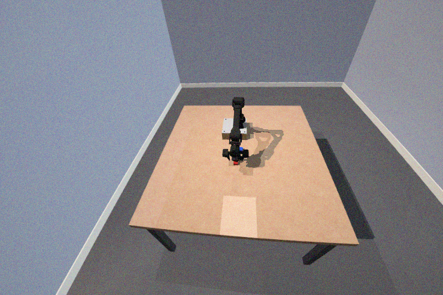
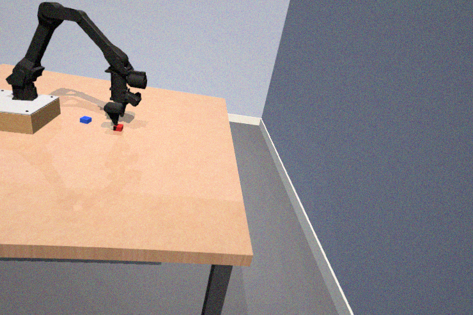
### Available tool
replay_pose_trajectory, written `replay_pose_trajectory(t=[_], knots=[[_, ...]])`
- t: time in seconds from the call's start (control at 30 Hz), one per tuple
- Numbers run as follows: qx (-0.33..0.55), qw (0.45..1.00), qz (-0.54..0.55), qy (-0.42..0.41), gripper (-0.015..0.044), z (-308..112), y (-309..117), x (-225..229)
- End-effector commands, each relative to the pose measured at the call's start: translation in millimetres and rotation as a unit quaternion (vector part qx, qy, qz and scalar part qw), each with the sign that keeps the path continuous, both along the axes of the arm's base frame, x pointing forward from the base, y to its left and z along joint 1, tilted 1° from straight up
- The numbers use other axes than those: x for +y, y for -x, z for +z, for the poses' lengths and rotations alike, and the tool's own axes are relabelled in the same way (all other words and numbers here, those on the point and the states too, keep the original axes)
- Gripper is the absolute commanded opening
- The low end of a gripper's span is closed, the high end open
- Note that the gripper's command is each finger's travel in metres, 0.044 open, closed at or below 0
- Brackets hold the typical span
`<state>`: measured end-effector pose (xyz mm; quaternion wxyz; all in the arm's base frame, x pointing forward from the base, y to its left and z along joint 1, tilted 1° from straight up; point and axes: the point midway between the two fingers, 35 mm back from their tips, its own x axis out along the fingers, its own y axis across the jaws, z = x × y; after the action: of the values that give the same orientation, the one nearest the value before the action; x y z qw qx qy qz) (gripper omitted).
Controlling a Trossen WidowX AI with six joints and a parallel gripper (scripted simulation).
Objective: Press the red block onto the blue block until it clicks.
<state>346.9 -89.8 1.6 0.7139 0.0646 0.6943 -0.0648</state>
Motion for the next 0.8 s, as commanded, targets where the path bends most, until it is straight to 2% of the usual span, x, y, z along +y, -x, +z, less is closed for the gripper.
replay_pose_trajectory(t=[0.0, 0.63, 0.77], knots=[[0.005, 1.0, 0.002, -0.003, 0.044, -7, 3, 1], [0.005, 1.0, 0.002, -0.003, 0.044, -34, 2, 1], [0.005, 1.0, 0.002, -0.003, 0.0335, -34, 2, 1]])
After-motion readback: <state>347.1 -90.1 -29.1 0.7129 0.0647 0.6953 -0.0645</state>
